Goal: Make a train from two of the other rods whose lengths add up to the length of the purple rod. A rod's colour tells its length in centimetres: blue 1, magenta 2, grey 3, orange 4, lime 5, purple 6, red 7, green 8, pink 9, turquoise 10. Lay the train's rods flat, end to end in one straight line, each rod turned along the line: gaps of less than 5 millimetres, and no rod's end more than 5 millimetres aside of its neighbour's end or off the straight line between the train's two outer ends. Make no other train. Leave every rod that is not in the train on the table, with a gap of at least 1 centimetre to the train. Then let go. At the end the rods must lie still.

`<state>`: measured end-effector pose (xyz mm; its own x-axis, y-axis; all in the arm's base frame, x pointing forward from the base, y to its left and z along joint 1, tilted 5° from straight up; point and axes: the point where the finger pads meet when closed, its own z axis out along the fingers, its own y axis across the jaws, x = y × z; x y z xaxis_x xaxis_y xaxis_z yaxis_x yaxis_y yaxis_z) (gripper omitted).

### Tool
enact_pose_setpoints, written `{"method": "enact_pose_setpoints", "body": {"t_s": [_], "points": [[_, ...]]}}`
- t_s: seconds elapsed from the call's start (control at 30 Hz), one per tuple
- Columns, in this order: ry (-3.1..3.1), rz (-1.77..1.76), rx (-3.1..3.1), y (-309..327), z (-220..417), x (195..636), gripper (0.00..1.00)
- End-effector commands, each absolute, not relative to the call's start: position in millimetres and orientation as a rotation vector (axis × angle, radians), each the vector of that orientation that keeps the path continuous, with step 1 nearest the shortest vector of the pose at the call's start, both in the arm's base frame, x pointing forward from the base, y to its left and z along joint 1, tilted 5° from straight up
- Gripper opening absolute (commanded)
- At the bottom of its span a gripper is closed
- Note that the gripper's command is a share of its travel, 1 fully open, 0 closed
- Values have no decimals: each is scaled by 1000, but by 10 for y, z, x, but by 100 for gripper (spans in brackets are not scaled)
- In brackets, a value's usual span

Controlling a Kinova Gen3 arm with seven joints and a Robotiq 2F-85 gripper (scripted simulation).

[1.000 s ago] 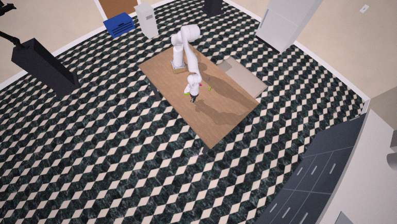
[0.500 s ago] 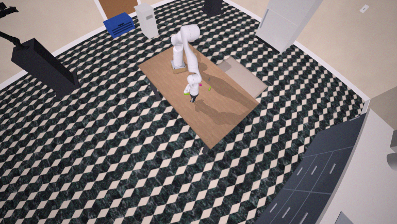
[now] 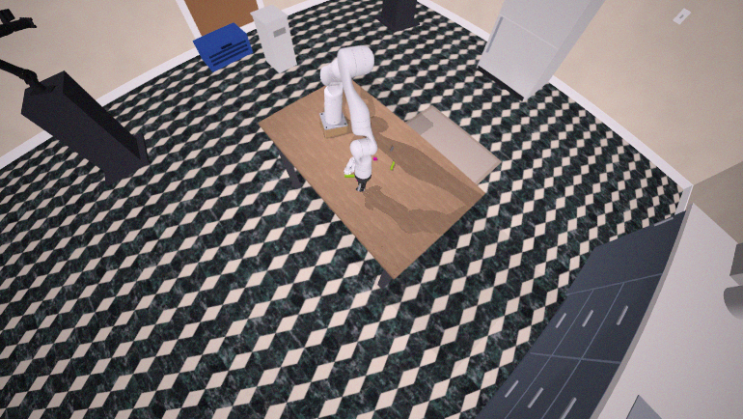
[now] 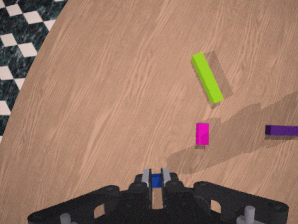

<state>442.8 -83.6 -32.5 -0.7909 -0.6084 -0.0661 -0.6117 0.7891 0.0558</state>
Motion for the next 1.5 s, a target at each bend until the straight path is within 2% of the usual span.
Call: {"method": "enact_pose_setpoints", "body": {"t_s": [0.0, 1.47], "points": [[2915, 108, -1024, -843, -324, 4433, 5], [2916, 108, -1025, -834, -445, 4438, 5]]}}
